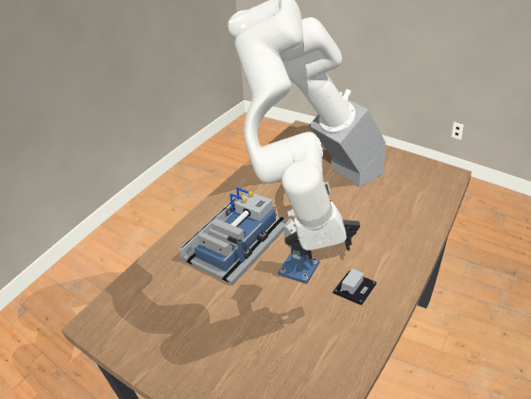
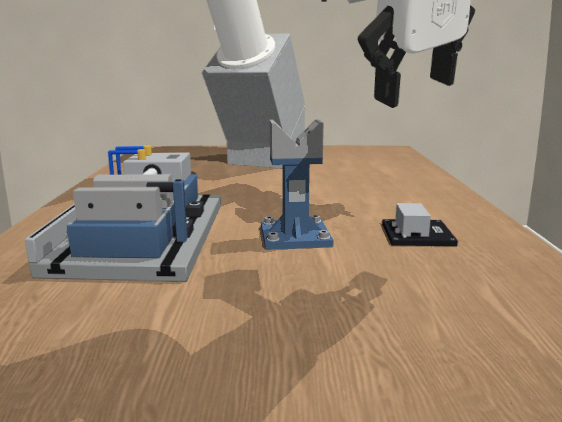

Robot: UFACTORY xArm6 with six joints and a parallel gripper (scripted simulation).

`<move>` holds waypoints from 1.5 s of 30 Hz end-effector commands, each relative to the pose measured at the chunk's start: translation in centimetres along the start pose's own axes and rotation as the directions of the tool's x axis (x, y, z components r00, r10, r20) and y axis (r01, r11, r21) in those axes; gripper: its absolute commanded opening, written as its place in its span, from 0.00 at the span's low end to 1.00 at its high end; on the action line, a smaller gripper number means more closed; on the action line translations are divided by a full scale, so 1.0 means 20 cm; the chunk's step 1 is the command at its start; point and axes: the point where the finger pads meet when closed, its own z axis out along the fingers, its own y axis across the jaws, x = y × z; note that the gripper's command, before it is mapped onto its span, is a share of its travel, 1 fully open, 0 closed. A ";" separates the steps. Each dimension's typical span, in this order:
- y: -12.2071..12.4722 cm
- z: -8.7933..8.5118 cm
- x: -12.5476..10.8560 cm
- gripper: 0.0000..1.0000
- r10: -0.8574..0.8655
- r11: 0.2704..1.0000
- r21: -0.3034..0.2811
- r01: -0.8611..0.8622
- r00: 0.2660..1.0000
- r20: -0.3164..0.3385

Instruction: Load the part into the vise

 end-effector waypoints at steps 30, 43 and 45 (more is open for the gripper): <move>0.38 0.03 0.29 1.00 -0.746 0.621 0.341 0.706 0.665 -0.018; 0.42 0.03 0.32 0.89 -0.799 0.549 0.364 0.752 0.600 -0.035; 0.42 0.03 0.32 0.89 -0.799 0.549 0.364 0.752 0.600 -0.035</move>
